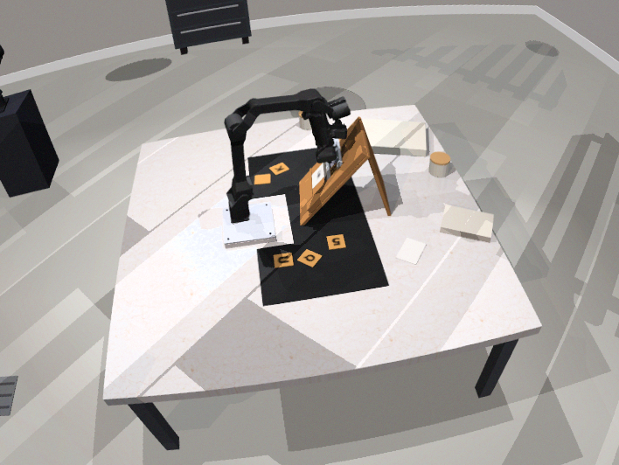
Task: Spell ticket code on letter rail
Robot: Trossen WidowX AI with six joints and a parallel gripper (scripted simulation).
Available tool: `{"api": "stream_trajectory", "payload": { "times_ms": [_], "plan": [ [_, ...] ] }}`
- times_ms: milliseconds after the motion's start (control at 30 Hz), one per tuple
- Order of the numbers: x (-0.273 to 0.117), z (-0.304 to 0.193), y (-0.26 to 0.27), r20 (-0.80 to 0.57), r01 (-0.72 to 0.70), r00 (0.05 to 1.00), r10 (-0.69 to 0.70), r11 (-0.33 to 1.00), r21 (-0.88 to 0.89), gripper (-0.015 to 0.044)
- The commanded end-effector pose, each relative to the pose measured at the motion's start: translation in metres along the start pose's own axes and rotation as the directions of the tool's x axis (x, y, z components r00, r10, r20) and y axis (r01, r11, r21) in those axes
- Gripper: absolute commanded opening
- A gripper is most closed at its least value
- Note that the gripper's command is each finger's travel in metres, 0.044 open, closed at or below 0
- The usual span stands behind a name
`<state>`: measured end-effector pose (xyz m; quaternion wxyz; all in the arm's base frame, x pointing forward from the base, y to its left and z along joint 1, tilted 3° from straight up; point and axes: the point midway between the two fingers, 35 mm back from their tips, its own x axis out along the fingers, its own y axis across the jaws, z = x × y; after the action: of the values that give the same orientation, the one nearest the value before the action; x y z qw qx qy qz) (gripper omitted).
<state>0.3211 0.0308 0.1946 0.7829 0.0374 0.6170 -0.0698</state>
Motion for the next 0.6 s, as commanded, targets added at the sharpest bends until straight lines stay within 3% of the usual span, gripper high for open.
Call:
{"api": "stream_trajectory", "payload": {
  "times_ms": [0,567],
  "plan": [
    [-0.006,-0.002,-0.001,0.01,0.0,1.0,0.0,1.0,0.005,0.0],
    [-0.017,-0.01,-0.001,0.009,0.0,1.0,0.0,1.0,0.005,0.0]
  ]
}}
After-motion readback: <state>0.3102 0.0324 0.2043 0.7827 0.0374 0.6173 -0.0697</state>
